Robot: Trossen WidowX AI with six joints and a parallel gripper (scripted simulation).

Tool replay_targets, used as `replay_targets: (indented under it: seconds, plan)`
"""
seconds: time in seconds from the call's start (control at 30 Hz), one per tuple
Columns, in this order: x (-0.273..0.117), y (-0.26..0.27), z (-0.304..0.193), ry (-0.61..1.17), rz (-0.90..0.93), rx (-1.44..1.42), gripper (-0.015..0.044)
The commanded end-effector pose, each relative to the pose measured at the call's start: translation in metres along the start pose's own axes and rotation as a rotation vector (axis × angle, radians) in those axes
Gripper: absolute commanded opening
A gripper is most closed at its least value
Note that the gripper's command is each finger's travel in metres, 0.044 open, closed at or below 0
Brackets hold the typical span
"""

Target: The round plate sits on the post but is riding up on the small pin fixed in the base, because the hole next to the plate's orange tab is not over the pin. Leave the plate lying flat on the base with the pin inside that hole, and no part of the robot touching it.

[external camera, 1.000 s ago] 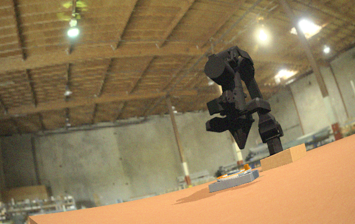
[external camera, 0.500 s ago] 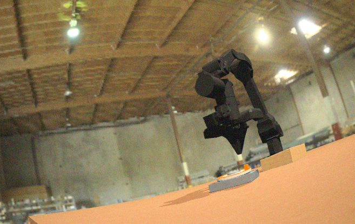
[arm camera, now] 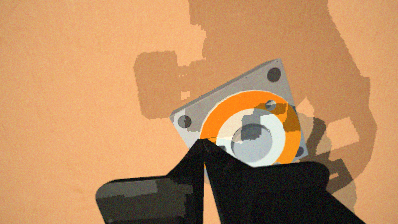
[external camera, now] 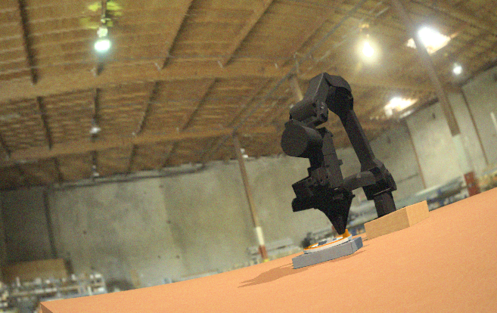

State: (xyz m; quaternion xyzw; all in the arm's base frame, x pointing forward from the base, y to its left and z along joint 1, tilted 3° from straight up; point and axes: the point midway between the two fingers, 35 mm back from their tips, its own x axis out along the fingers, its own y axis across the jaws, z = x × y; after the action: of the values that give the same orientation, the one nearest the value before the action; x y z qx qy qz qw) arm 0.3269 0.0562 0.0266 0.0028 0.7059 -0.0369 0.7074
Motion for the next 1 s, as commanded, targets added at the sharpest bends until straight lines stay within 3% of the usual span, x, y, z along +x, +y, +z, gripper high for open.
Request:
replay_targets:
  seconds: [0.0,0.97]
  plan:
    - [0.001,0.001,-0.006,0.002,0.005,-0.003,0.0]
    - [0.003,-0.003,-0.03,0.004,0.005,-0.003,0.0]
